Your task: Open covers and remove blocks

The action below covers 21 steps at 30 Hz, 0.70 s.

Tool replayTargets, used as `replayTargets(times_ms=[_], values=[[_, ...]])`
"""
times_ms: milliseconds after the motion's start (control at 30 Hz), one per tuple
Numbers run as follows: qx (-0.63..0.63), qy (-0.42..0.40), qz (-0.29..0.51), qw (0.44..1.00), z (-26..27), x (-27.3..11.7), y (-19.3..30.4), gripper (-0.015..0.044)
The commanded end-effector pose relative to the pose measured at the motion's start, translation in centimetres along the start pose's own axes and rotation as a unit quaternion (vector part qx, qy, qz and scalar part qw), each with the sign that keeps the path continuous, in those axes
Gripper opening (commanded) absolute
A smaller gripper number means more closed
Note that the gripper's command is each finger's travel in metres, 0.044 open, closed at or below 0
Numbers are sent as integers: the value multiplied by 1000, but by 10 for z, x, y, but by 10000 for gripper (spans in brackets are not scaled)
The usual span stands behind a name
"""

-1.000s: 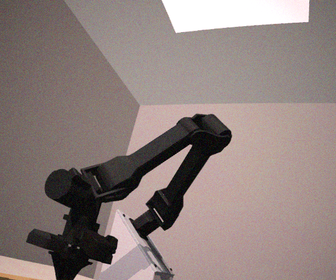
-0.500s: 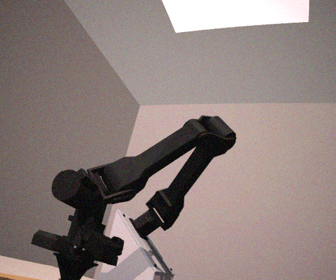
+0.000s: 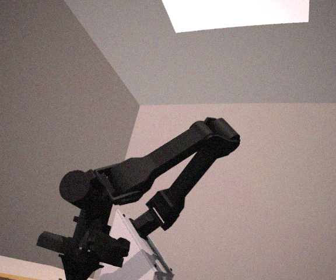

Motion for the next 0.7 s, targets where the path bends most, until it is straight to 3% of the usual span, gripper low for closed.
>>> replayTargets(times_ms=[0,667], values=[[2,-2,-4,1000,2,0,-6,0],[1,-2,-3,1000,1,-23,-8,0]])
Point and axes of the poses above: the point midway between the two fingers, 35 mm back from their tips, its own x axis out along the fingers, its own z axis across the jaws, y = z × x, the point moved 3 cm from there along -x, back along the fingers, and after that the axes turned 4 degrees about x, right-handed, at the moved point
